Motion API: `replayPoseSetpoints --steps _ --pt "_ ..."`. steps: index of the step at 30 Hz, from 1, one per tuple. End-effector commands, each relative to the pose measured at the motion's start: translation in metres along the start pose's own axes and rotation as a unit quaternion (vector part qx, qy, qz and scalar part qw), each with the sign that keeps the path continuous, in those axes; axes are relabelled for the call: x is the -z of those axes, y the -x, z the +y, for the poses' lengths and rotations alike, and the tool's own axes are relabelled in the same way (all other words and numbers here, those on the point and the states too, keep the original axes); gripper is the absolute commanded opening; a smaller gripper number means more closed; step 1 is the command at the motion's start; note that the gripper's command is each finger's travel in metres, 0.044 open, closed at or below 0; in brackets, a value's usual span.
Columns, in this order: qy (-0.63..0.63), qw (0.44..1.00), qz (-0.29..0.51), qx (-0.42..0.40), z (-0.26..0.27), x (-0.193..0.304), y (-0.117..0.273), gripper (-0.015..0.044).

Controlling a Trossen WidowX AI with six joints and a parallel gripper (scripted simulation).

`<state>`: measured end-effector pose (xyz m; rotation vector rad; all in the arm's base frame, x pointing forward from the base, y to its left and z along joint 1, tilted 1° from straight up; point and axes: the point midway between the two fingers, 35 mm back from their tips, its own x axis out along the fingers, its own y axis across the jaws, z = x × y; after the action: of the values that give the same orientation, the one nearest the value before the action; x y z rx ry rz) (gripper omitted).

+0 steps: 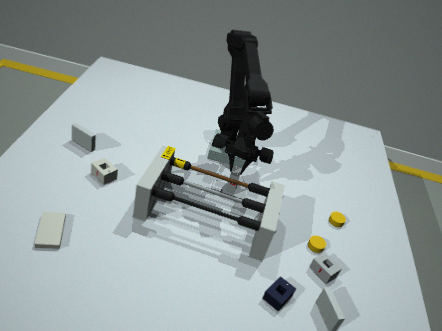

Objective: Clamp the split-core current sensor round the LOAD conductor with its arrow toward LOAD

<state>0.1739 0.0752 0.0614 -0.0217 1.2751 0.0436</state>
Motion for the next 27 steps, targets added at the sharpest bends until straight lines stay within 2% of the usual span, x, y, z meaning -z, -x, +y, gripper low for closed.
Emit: replayPoseSetpoints --steps 1,6,11,16,20,21,22,27 --pt "0.000 1.000 0.000 0.000 0.000 0.000 0.000 0.0157" --pt "0.000 1.000 0.000 0.000 0.000 0.000 0.000 0.0278" --pt "0.000 1.000 0.000 0.000 0.000 -0.001 0.003 0.0278" --pt "-0.002 1.000 -0.002 0.001 0.000 0.001 0.054 0.0278" --pt "-0.003 1.000 -0.002 0.001 0.000 0.002 0.056 0.0278" --pt "0.005 1.000 0.000 0.001 0.000 0.002 0.056 0.0304" --pt "0.026 1.000 0.003 0.001 0.000 0.001 0.056 0.0320" --pt "0.236 0.971 0.038 -0.004 0.000 -0.005 0.056 0.0320"
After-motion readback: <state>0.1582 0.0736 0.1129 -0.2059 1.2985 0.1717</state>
